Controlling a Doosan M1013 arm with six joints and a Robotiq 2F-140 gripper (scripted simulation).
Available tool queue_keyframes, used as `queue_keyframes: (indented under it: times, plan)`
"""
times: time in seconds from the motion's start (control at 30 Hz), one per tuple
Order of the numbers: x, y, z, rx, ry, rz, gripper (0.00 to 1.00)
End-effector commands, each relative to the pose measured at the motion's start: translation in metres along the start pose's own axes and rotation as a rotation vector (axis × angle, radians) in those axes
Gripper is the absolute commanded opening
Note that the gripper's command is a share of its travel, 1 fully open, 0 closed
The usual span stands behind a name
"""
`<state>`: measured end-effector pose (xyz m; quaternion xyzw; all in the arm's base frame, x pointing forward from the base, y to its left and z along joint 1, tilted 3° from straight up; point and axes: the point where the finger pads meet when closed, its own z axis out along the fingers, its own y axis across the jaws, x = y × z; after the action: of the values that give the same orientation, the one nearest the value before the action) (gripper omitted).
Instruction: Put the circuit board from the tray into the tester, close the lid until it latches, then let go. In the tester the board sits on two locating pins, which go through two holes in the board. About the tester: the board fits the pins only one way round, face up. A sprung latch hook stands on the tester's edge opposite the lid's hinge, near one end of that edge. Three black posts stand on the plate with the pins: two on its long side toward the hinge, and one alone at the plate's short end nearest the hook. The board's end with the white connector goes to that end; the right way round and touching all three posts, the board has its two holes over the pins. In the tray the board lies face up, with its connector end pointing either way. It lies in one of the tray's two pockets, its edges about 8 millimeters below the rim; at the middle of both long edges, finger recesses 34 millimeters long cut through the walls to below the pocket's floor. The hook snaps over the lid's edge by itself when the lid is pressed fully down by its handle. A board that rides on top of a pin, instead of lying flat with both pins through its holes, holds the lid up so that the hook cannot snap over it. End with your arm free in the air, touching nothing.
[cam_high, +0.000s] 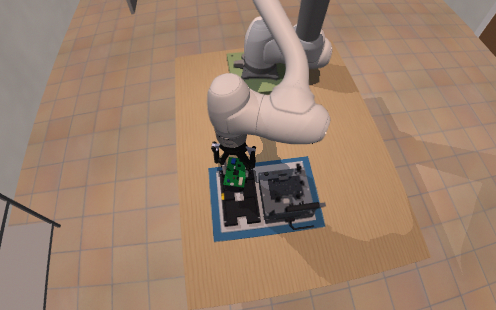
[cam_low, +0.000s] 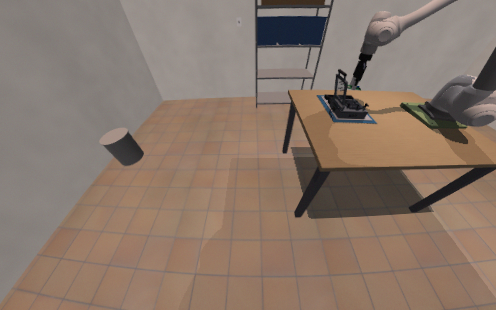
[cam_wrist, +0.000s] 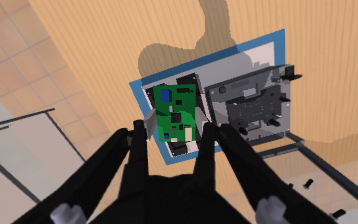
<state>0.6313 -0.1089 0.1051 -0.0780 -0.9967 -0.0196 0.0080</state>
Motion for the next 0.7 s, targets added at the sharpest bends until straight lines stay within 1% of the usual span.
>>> queue_keyframes:
  times: [0.0, 0.07, 0.13, 0.63, 0.67]
  plan:
    - [0.0000, 0.0000, -0.0001, -0.004, -0.001, -0.099, 0.46]
    - [0.0000, 0.0000, -0.0001, -0.004, -0.001, -0.152, 0.46]
    - [0.0000, 0.0000, -0.0001, -0.004, -0.001, -0.152, 0.46]
    - [0.0000, 0.0000, -0.0001, -0.004, -0.001, -0.550, 0.46]
    - [0.0000, 0.0000, -0.0001, -0.004, -0.001, -0.550, 0.46]
